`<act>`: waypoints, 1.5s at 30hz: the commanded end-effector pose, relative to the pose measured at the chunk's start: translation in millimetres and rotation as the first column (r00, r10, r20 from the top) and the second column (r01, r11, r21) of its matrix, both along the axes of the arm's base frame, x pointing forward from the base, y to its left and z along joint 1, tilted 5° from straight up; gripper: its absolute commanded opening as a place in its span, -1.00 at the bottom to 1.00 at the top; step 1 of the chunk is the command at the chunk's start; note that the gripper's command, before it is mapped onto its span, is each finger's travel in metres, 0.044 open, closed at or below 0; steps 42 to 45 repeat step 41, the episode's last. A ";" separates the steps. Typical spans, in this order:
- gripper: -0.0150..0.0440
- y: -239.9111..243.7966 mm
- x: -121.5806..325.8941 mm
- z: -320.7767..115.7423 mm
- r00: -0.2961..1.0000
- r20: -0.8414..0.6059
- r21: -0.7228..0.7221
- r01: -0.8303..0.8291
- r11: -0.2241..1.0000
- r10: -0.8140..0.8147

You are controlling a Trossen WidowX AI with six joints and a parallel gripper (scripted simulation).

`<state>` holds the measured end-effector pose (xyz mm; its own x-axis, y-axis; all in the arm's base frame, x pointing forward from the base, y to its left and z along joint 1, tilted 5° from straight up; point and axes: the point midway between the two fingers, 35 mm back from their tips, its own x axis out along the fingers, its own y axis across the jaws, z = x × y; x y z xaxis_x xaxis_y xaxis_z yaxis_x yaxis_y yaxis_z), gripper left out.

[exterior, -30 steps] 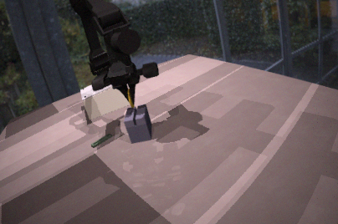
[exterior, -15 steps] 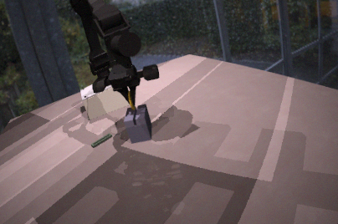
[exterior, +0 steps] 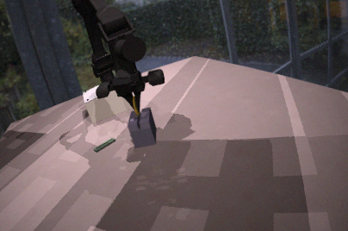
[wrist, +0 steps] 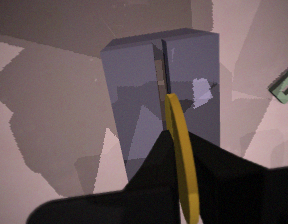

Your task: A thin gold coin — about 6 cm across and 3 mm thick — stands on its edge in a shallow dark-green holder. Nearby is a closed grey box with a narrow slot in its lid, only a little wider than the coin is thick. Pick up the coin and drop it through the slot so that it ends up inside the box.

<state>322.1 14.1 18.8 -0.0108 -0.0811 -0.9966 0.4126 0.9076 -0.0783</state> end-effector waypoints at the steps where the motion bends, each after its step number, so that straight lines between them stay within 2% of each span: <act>1: -0.49 -0.3 -0.8 -2.5 1.000 -0.002 -0.001 -0.003 1.000 0.003; 7: 0.04 0.0 0.0 -0.5 1.000 0.000 0.000 0.000 1.000 0.000; 16: 0.05 0.0 0.0 -0.5 1.000 0.000 0.000 0.000 1.000 0.000; 25: 0.85 1.6 -0.2 19.6 1.000 -0.001 0.000 0.000 1.000 0.000; 27: 1.00 3.1 -1.7 38.8 1.000 -0.006 0.000 -0.001 1.000 0.001; 30: 1.00 4.6 -5.0 60.7 1.000 -0.013 0.000 -0.003 1.000 0.003; 45: 1.00 4.6 -5.0 60.7 1.000 -0.013 0.000 -0.003 1.000 0.003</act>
